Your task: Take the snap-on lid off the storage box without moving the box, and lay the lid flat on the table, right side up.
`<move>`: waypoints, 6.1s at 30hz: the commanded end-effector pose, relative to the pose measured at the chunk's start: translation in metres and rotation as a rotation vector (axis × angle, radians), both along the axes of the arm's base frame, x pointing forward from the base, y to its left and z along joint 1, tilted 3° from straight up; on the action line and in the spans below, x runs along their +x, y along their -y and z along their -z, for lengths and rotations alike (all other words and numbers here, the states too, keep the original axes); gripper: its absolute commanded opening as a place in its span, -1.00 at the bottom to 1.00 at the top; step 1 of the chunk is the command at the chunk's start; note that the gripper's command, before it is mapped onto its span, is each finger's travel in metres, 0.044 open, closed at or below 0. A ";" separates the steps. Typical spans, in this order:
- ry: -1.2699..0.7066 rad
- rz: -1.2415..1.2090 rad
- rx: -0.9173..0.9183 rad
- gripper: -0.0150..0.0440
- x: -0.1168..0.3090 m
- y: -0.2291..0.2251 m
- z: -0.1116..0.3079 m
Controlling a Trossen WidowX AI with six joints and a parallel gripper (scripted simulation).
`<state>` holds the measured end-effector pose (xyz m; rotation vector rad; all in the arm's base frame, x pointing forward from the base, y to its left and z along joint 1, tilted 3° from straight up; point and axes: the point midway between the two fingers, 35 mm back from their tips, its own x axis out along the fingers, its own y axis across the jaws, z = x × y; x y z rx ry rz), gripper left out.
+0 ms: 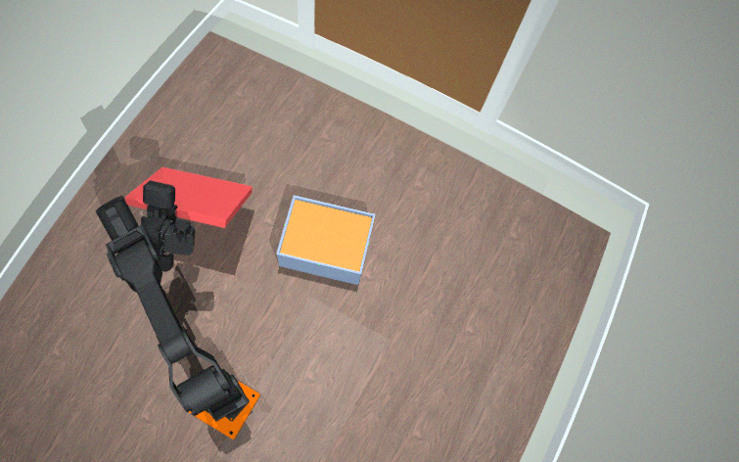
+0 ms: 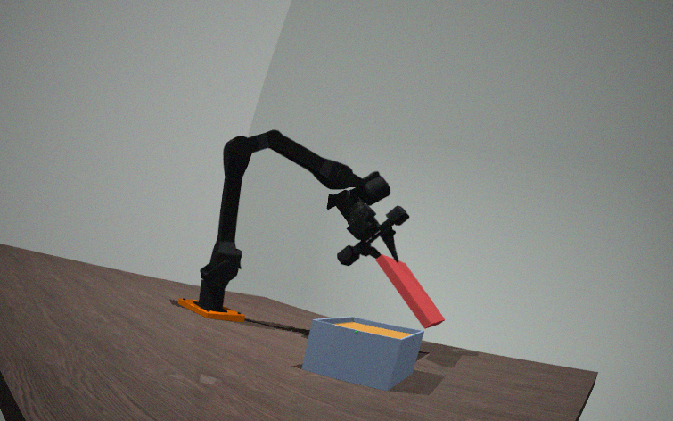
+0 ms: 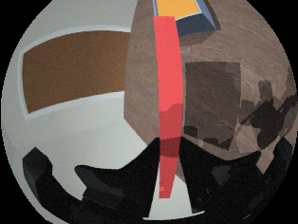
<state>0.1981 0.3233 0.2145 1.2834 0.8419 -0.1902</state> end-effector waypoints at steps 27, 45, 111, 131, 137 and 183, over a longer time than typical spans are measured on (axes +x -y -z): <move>0.010 0.007 0.017 -0.49 0.002 0.000 0.019; 0.010 0.007 0.017 -0.49 0.002 0.001 0.033; 0.011 0.007 0.017 -0.49 0.003 0.002 0.086; 0.011 0.007 0.017 -0.49 0.004 0.002 0.103; 0.011 0.007 0.016 -0.49 0.004 0.002 0.107; 0.011 0.007 0.016 -0.49 0.005 0.003 0.144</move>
